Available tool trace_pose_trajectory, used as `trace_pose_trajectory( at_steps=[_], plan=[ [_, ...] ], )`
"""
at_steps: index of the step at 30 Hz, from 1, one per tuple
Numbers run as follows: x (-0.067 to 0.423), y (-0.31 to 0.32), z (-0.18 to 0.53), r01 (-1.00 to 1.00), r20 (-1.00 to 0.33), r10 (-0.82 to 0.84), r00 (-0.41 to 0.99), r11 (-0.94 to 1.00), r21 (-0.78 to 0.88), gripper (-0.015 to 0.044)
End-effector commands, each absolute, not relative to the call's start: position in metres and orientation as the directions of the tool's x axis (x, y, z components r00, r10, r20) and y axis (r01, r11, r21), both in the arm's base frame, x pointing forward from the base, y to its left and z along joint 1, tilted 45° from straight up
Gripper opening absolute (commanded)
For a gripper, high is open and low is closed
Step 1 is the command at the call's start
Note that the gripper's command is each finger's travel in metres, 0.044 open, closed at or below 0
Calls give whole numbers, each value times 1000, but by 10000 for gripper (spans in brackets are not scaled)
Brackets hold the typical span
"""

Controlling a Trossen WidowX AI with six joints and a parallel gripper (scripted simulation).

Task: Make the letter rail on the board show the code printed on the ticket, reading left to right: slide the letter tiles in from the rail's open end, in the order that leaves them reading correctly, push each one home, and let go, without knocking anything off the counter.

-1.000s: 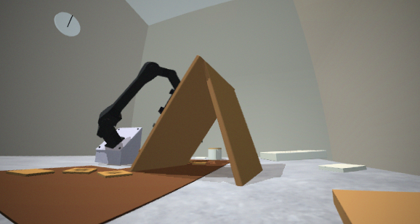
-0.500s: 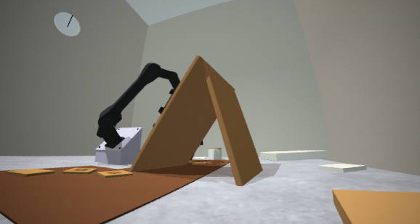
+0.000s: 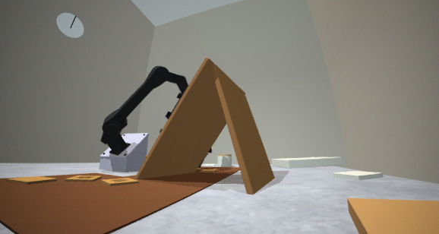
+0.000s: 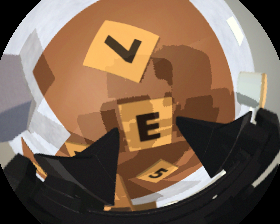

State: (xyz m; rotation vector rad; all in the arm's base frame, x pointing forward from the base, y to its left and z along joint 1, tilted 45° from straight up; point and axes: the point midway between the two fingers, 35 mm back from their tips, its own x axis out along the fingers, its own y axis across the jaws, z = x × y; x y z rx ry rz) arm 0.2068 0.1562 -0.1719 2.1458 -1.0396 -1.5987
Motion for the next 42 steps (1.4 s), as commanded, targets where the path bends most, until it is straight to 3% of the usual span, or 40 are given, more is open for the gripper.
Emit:
trace_pose_trajectory(
  at_steps=[1, 4, 6, 17, 25, 42],
  plan=[
    [207, 156, -172, -380, -720, -681, 137, -707, 597, 340],
    [207, 156, -172, -380, -720, -681, 137, -707, 597, 340],
    [207, 156, -172, -380, -720, -681, 137, -707, 597, 288],
    [207, 156, -172, -380, -720, -681, 137, -707, 597, 214],
    [206, 160, -167, -380, -720, -681, 137, -707, 596, 4],
    [206, 167, -159, -380, -720, -680, 137, -707, 596, 0]
  ],
)
